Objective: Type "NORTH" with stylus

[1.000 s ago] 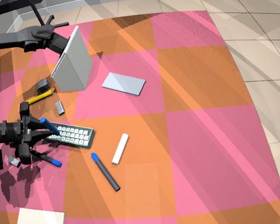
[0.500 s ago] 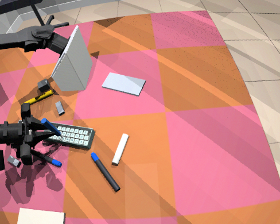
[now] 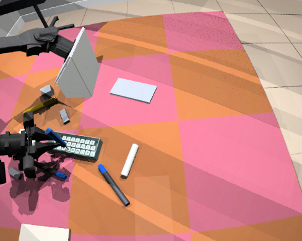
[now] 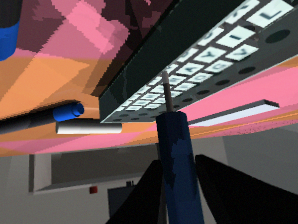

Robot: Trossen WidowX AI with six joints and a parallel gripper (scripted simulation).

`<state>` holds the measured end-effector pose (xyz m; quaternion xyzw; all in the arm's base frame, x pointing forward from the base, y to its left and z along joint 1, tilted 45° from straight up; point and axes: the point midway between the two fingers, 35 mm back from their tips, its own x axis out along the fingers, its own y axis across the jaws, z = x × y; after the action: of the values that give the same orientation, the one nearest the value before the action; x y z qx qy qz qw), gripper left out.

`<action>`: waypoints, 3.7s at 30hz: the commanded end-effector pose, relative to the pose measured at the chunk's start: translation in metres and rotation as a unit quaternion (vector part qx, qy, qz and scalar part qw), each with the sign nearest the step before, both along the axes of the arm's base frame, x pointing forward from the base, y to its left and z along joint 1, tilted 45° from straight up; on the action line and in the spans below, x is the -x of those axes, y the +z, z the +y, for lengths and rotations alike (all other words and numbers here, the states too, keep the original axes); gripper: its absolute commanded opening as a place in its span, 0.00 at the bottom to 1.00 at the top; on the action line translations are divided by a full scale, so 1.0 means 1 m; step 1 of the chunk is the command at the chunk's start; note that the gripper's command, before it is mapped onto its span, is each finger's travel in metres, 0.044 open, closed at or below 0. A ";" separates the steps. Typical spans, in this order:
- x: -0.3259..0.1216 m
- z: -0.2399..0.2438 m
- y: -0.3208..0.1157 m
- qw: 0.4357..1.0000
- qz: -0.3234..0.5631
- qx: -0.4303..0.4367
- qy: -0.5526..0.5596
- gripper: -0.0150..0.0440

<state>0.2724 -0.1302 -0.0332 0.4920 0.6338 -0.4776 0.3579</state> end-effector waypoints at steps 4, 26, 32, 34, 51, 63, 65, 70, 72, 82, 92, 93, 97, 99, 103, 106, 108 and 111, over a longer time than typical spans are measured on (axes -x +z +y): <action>0.001 -0.003 -0.003 1.000 0.000 0.002 0.003 0.39; -0.003 0.011 0.012 1.000 0.000 0.002 0.003 0.39; -0.005 0.023 0.024 1.000 0.000 0.002 0.003 0.39; -0.006 0.021 0.022 1.000 -0.003 0.005 0.010 0.40; 0.018 0.033 0.019 1.000 0.000 0.001 0.005 0.25; 0.028 0.023 0.005 1.000 0.001 0.001 0.003 0.25; 0.028 0.023 0.004 1.000 0.001 0.001 0.003 0.25; 0.029 0.021 0.003 1.000 0.001 0.001 0.003 0.34; 0.029 0.021 0.002 1.000 0.001 0.001 0.003 0.39; 0.029 0.021 0.002 1.000 0.001 0.001 0.003 0.39; 0.030 0.020 0.001 1.000 0.001 0.001 0.003 0.39; 0.030 0.020 0.001 1.000 0.001 0.001 0.003 0.39; 0.030 0.018 -0.001 1.000 0.001 0.001 0.003 0.39; 0.030 0.018 -0.001 1.000 0.001 0.001 0.003 0.39; 0.031 0.017 -0.003 1.000 0.001 0.001 0.003 0.39; 0.031 0.016 -0.004 1.000 0.001 0.001 0.003 0.39; 0.031 0.015 -0.004 1.000 0.001 0.001 0.003 0.39; 0.031 0.015 -0.004 1.000 0.001 0.001 0.003 0.39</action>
<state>0.2416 -0.1137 -0.0366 0.4923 0.6346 -0.4771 0.3567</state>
